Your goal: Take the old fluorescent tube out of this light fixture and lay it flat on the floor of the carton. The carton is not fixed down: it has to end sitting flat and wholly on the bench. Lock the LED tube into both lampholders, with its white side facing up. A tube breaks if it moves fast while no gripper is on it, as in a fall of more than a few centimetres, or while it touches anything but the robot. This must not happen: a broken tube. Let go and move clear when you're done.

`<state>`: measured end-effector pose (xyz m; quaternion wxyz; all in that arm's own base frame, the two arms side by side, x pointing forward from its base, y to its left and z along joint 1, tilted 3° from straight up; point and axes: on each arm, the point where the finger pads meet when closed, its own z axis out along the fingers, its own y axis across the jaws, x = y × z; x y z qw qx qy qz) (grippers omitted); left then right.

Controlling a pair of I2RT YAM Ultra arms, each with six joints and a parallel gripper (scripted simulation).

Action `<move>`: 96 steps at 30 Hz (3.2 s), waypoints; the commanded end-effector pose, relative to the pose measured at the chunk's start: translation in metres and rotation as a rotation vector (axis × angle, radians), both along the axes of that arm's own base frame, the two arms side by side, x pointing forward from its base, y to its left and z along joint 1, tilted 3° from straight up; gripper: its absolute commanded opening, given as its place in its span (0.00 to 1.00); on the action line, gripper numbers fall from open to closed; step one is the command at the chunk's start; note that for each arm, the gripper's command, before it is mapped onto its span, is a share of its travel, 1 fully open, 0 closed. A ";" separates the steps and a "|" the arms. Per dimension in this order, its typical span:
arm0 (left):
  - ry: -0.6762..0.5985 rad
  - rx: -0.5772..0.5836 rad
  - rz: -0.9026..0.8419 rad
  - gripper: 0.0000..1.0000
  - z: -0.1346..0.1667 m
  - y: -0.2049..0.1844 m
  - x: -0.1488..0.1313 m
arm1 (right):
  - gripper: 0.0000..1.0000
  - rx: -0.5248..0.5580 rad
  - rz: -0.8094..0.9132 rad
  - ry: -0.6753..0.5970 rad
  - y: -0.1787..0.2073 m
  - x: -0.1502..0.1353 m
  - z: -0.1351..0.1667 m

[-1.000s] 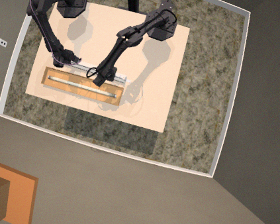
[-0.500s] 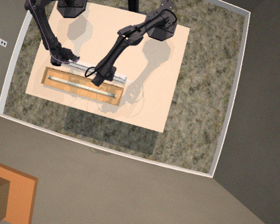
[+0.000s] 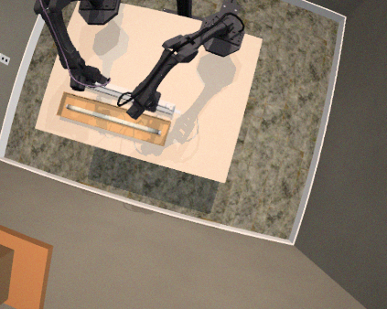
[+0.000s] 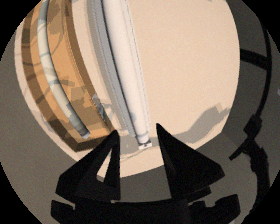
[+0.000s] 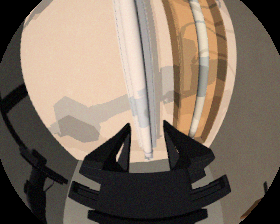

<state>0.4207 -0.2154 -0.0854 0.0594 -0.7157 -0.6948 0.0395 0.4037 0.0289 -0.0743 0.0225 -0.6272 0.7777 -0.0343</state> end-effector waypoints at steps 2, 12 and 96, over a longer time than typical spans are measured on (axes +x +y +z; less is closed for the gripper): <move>-0.005 -0.017 -0.002 0.49 0.007 -0.006 0.002 | 0.49 0.019 -0.008 -0.045 0.001 0.014 0.016; -0.007 -0.010 -0.008 0.49 0.004 -0.010 0.001 | 0.49 0.018 -0.008 -0.037 0.000 0.013 0.013; -1.344 -1.228 1.318 0.49 0.506 0.219 -0.044 | 0.49 1.118 -1.002 -1.274 -0.034 -0.024 0.484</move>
